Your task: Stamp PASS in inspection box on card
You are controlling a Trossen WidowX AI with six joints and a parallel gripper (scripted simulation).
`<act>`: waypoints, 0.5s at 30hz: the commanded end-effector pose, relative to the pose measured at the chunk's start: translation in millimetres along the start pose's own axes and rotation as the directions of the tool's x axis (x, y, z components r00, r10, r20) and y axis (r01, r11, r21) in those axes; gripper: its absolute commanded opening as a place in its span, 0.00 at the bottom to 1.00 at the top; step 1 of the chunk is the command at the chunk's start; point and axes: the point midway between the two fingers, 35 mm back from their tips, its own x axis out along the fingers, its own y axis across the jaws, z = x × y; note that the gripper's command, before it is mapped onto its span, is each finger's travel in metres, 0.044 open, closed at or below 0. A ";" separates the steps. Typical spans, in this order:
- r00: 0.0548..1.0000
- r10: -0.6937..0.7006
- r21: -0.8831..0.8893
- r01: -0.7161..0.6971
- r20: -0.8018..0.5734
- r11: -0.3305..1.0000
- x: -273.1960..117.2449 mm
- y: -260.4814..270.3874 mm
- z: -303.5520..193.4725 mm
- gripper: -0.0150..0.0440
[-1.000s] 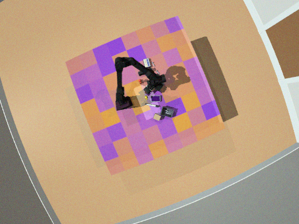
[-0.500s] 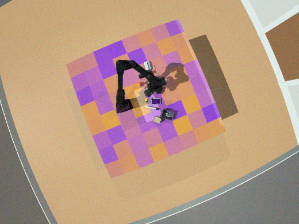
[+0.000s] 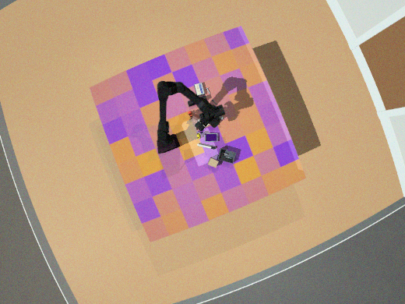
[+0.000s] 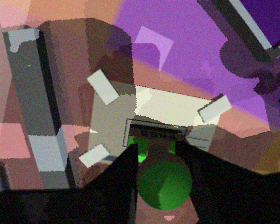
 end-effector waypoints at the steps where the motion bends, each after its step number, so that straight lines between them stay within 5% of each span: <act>1: 1.000 -0.001 0.005 0.001 -0.004 1.000 1.5 -1.0 -0.7 0.25; 15: 1.000 -0.001 0.005 0.001 -0.004 1.000 4.2 -1.1 -0.7 0.25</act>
